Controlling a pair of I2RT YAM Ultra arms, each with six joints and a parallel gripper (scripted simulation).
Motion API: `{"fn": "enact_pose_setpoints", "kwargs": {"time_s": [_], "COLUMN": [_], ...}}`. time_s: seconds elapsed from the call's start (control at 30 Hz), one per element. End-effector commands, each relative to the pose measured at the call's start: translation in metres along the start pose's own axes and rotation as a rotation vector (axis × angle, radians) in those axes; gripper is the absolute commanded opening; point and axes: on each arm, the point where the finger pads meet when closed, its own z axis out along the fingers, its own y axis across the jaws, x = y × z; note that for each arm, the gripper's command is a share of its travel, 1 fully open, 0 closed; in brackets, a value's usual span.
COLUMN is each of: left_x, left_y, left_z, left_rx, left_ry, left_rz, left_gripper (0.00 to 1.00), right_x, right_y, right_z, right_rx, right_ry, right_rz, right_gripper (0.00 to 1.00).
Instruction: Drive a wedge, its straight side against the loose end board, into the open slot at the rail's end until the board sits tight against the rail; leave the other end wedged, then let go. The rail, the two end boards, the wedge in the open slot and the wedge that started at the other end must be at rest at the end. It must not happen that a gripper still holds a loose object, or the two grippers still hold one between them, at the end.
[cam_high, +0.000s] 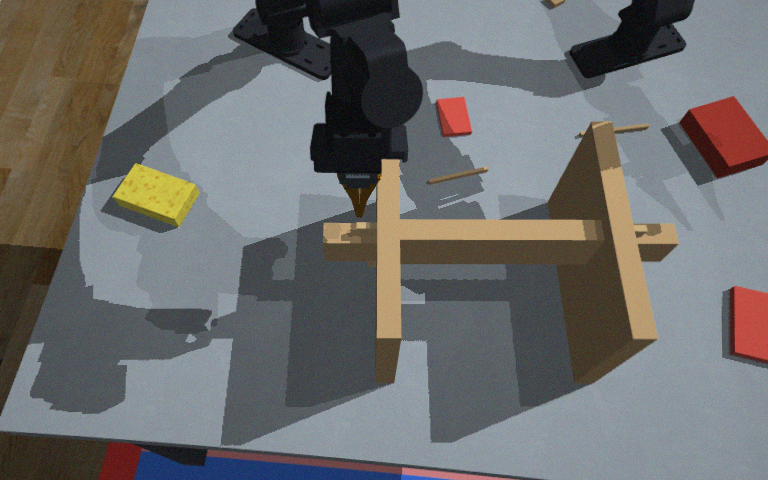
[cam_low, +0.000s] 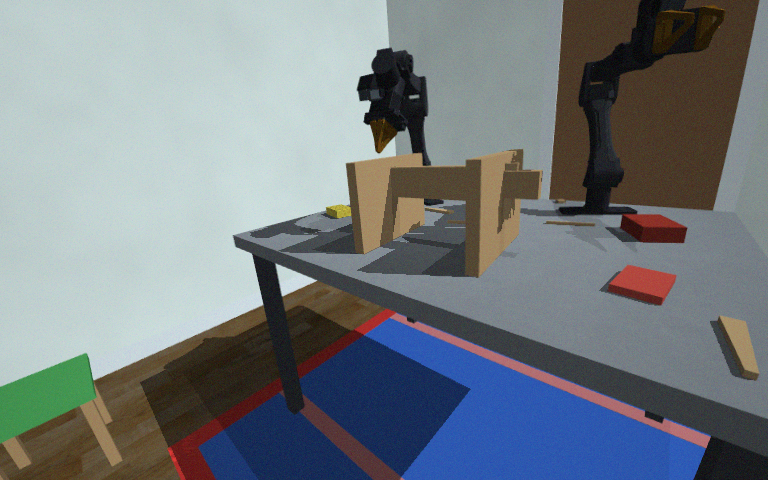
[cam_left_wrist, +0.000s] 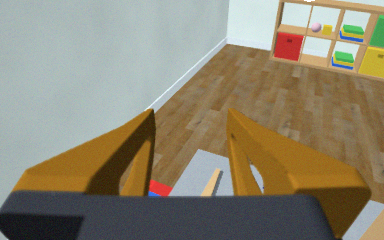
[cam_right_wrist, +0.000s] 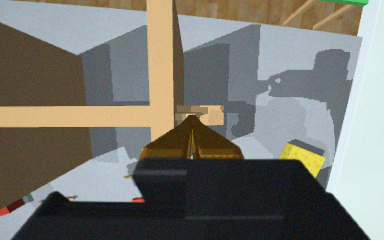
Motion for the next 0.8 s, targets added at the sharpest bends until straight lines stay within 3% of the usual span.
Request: {"fn": "enact_pose_setpoints", "kwargs": {"time_s": [0.0, 0.77], "left_x": [-0.024, -0.024], "left_y": [-0.001, -0.001], "left_z": [-0.003, -0.003], "left_rx": [0.002, 0.002], "left_ry": [-0.060, -0.060], "left_rz": [0.004, 0.004], "left_gripper": [0.40, 0.40], "right_x": [-0.012, -0.008], "right_y": [-0.003, -0.004], "right_z": [-0.014, -0.004], "right_rx": [-0.007, -0.010], "right_ry": [-0.067, -0.077], "right_rz": [0.022, 0.027], "right_gripper": [0.00, 0.00]}}
